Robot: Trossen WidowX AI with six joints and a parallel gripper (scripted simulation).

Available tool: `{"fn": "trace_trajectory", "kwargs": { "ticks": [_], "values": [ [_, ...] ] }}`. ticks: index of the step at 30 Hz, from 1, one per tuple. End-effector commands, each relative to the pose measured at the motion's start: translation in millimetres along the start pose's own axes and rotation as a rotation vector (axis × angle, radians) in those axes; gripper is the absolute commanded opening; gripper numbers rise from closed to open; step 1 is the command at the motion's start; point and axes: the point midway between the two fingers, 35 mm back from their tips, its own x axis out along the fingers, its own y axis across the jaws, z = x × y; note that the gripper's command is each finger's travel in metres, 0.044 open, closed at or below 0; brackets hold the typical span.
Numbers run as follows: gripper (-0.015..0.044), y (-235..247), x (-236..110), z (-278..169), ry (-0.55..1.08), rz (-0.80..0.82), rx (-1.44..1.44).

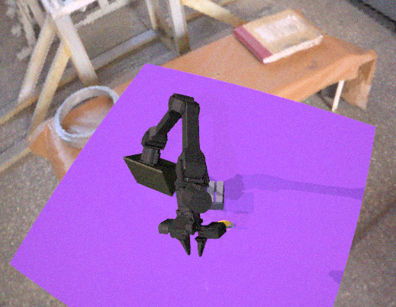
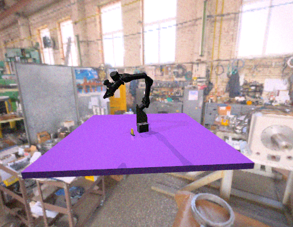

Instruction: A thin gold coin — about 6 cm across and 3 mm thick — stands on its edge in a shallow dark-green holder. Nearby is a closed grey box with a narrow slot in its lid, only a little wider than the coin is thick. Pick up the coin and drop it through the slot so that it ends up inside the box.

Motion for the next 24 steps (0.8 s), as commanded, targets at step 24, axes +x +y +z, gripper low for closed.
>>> {"fn": "trace_trajectory", "kwargs": {
  "ticks": [24],
  "values": [
    [0.0161, -28, 0, -271, 0.811, 0.441, -1.719]
  ]
}}
